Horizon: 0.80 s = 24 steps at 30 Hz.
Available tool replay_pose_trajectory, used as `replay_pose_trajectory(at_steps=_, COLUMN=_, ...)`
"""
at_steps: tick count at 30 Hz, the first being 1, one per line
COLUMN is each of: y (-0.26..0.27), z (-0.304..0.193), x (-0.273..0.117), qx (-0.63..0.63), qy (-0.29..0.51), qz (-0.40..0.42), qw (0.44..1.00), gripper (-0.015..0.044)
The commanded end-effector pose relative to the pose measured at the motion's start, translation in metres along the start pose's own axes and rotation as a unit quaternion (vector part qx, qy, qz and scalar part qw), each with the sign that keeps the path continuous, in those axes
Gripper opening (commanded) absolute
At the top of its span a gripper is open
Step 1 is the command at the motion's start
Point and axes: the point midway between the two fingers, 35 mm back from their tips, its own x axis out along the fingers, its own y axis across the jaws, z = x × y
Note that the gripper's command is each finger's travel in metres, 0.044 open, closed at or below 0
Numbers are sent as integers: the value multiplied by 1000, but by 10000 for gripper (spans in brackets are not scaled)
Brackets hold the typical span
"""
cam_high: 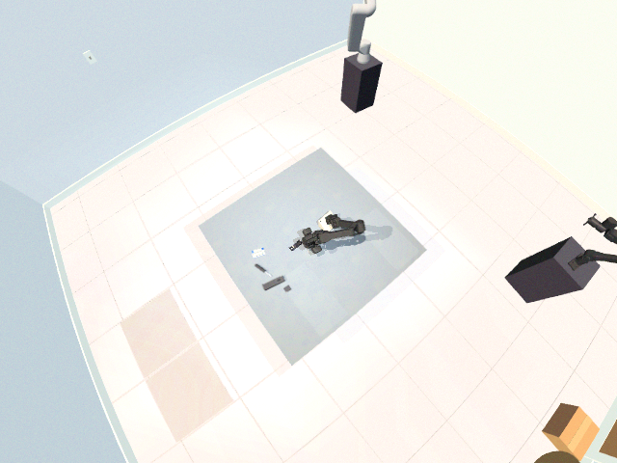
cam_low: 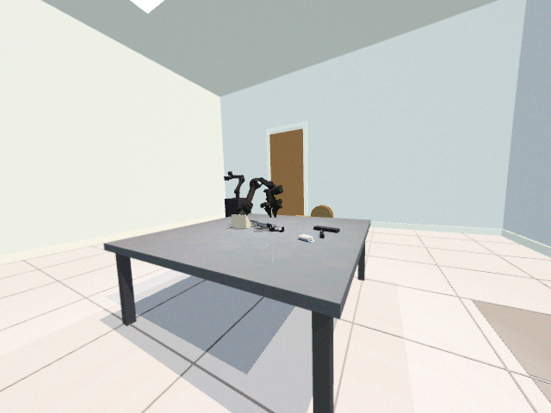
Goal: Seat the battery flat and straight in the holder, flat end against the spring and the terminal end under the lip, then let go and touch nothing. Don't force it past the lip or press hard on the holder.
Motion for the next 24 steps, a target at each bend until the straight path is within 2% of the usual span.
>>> replay_pose_trajectory(at_steps=1, y=11, z=-39, x=8, qx=132, qy=153, qz=70, qw=977, gripper=236)
replay_pose_trajectory(at_steps=13, y=11, z=-40, x=9, qx=132, qy=153, qz=70, qw=977, gripper=236)
replay_pose_trajectory(at_steps=24, y=14, z=-43, x=26, qx=132, qy=152, qz=70, qw=977, gripper=236)
